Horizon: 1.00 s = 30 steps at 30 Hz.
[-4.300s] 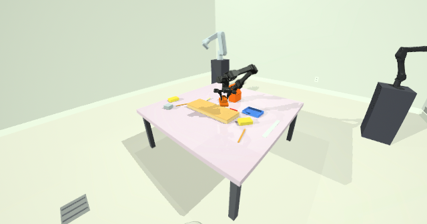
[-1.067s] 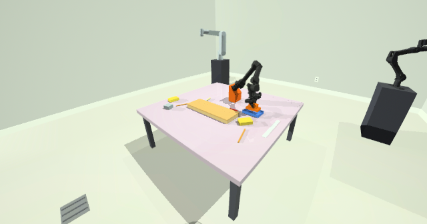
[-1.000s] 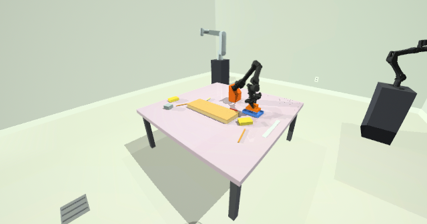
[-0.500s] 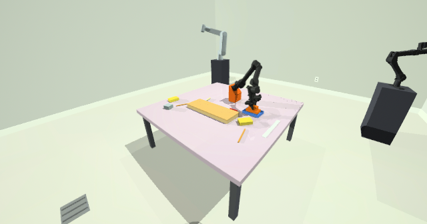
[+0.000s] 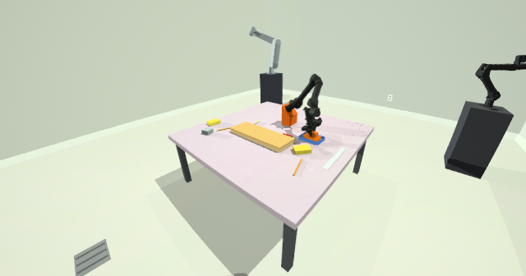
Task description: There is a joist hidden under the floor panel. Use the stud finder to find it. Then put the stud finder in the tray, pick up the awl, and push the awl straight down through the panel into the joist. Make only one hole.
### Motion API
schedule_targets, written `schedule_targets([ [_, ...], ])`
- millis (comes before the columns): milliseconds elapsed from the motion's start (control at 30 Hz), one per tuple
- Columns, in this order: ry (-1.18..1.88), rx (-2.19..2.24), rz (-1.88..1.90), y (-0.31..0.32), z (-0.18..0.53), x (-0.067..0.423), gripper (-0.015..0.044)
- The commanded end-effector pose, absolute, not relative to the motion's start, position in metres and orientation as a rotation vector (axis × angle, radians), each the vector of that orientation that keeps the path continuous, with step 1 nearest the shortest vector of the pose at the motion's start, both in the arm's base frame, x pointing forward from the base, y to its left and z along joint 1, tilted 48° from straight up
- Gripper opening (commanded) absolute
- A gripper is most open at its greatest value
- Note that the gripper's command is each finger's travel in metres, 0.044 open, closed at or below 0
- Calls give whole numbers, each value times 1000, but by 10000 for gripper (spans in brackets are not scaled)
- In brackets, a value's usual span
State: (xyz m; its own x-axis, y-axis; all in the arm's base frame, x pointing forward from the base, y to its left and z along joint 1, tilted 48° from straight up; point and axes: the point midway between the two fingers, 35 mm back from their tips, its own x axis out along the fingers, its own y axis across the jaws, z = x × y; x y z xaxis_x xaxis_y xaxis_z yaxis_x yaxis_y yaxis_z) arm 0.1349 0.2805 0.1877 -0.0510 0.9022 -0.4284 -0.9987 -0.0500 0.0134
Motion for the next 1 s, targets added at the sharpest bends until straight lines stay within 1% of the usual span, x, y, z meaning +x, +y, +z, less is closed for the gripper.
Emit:
schedule_targets([
  [0, 350, -349, 1595, 280, 188, 135, 184],
  [200, 351, -351, 1595, 279, 189, 136, 341],
  [333, 359, -366, 1595, 259, 205, 142, 440],
  [500, 360, -360, 1595, 215, 244, 141, 440],
  [633, 358, -355, 1593, 208, 250, 139, 440],
  [667, 388, -355, 1583, 218, 235, 146, 440],
  [733, 431, -351, 1526, 215, 226, 163, 440],
  [967, 628, -340, 1308, 181, 173, 239, 440],
])
